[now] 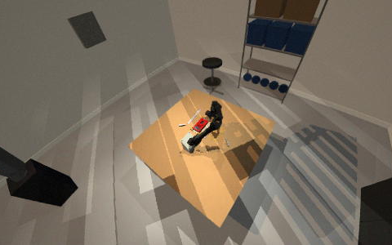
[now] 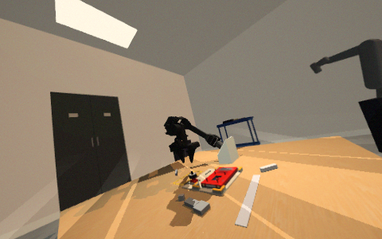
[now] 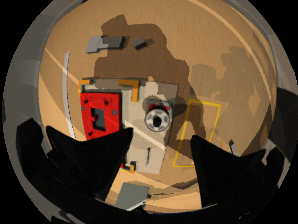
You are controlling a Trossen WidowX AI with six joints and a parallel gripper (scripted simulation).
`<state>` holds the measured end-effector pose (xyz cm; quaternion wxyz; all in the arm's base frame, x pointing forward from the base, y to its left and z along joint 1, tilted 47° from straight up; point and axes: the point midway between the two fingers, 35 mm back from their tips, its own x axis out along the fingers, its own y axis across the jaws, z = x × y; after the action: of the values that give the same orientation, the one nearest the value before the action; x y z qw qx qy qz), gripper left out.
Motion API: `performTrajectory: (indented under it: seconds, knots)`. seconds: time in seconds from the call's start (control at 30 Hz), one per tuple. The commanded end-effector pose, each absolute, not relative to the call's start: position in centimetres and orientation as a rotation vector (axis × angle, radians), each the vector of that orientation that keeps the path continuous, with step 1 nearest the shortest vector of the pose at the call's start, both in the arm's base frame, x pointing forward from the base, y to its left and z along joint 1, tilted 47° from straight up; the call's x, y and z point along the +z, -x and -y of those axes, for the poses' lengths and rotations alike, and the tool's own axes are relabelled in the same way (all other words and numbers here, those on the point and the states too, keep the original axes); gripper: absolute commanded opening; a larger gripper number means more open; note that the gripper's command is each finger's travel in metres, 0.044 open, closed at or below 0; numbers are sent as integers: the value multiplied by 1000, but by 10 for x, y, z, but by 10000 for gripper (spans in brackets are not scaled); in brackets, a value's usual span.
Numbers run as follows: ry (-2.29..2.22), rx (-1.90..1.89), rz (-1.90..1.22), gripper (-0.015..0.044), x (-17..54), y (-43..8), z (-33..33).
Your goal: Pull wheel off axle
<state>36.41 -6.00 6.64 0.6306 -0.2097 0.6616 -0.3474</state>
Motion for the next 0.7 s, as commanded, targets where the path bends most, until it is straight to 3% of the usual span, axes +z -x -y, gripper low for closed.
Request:
performTrajectory:
  seconds: [0.0,0.67]
  knots:
    - [500,-789,-1521,300,61,-358,54]
    - [502,-791,-1520,300,11,-348,107]
